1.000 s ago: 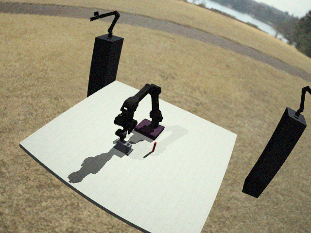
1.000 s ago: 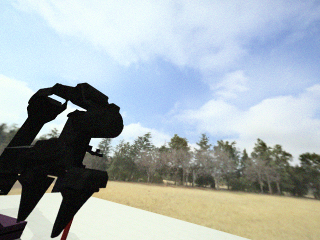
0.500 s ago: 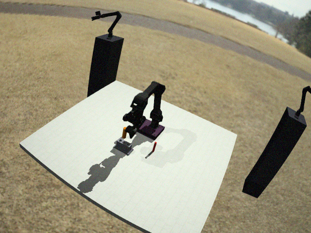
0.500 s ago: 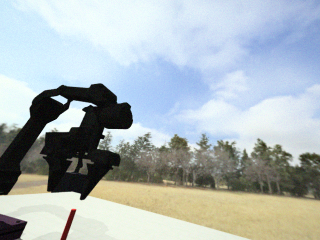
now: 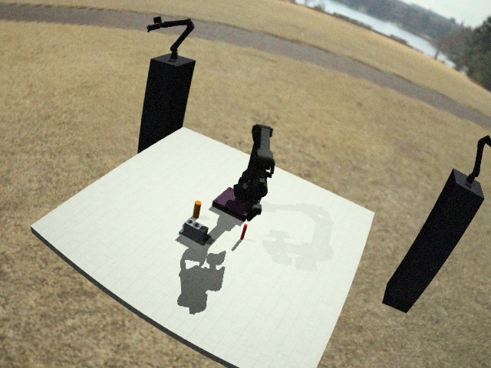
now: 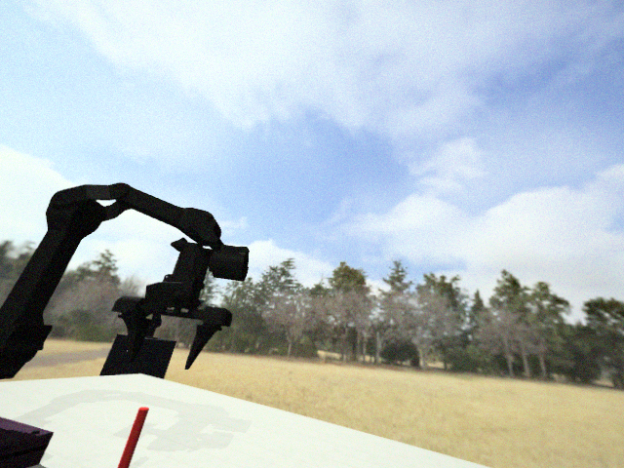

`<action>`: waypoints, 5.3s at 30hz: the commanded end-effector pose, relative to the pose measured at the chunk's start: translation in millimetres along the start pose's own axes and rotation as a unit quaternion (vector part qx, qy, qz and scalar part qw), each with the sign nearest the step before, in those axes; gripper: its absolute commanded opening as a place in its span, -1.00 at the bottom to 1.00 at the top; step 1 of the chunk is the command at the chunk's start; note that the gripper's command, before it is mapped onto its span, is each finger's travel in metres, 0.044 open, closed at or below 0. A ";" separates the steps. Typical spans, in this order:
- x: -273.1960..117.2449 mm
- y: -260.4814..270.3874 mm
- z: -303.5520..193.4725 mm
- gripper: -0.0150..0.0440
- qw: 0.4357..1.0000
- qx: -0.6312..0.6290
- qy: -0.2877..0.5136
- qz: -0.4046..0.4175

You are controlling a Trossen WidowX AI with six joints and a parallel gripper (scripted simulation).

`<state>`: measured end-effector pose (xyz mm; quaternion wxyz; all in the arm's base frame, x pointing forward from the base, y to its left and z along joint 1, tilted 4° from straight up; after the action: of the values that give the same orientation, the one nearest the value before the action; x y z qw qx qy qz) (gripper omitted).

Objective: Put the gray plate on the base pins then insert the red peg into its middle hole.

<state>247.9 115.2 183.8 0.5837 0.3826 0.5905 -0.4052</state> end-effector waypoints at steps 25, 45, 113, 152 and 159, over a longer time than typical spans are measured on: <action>64.8 0.4 -3.1 1.00 1.000 0.000 0.001 -0.006; 96.8 -1.3 -3.5 1.00 1.000 0.000 0.001 -0.006; 26.5 14.2 6.8 -0.49 1.000 -0.002 -0.001 -0.006; 23.5 46.8 110.4 -0.49 1.000 0.005 -0.002 0.007; 23.5 48.5 131.2 -0.49 1.000 0.006 -0.005 0.007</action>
<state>337.7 20.1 159.4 0.5850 0.3914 0.5829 -0.4060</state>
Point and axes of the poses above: the point midway between the two fingers, 35 mm back from their tips, its own x axis out along the fingers, its own y axis across the jaws, z = x × y, the point moved 5 cm from there along -x, back along the fingers, and after that the axes turned 3 degrees about x, right-handed, at the moved point
